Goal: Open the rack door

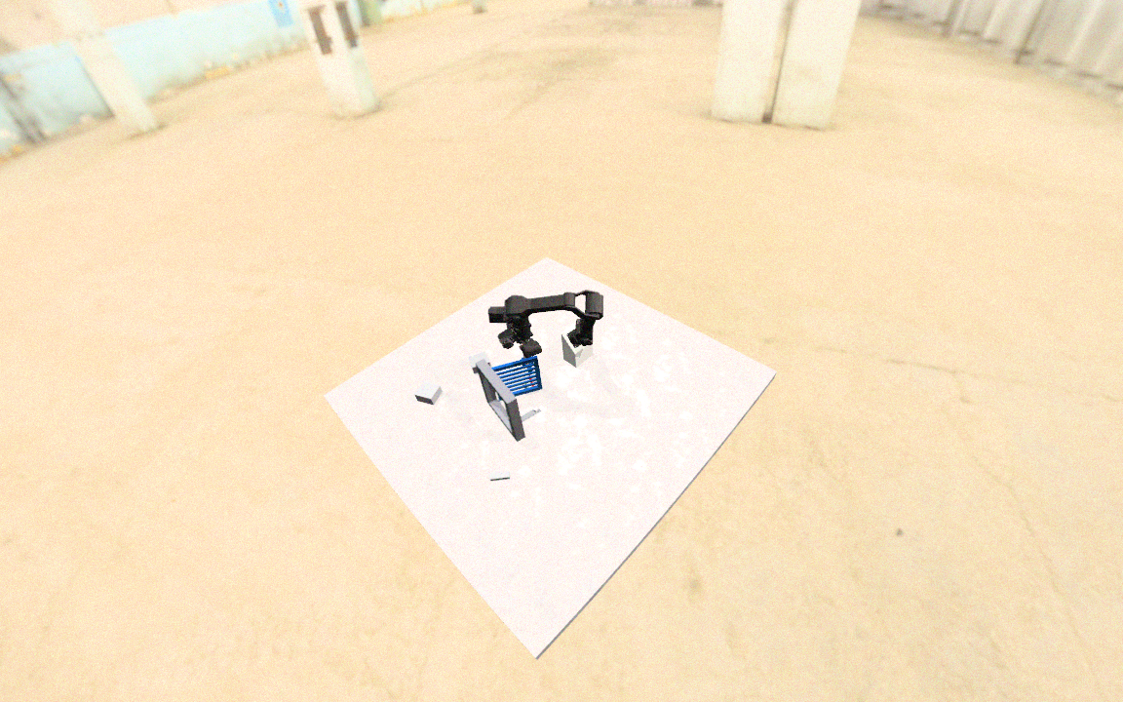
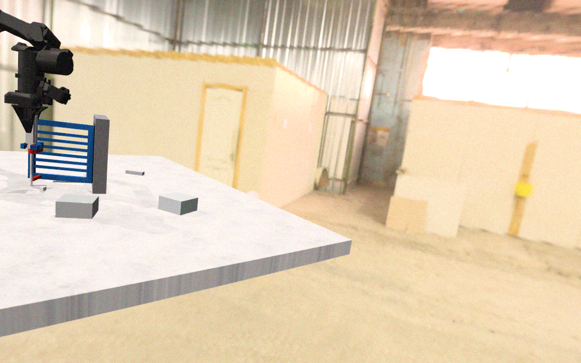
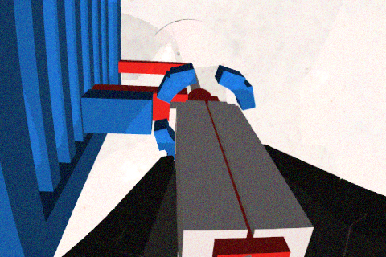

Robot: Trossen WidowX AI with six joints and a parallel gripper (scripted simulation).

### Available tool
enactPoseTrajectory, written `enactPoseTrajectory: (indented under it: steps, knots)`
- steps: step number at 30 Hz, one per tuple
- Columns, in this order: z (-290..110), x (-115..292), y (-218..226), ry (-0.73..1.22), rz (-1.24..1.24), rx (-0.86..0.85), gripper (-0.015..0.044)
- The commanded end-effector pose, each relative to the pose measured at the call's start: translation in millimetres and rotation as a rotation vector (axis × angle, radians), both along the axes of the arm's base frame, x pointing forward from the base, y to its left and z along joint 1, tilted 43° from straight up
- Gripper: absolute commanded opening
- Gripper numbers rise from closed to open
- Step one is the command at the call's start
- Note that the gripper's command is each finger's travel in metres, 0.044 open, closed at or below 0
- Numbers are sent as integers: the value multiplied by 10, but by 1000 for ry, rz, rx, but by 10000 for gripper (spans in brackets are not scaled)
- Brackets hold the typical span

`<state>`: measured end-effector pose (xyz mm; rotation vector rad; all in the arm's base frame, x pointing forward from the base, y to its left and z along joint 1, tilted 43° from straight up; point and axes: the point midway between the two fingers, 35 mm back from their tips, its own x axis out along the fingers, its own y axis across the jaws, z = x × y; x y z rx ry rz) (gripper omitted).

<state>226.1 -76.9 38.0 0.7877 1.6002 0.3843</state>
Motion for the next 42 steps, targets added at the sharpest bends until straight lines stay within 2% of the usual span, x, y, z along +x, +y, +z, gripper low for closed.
enactPoseTrajectory:
  steps: [1, 16, 33, 42]
  knots:
    - [-79, 0, -74, -58, 68, 2, 26]
    - [-308, 23, -324, -213, 237, 4, 26]
    - [-310, 23, -327, -215, 238, 4, 26]
    - [-310, 23, -327, -215, 238, 4, 263]
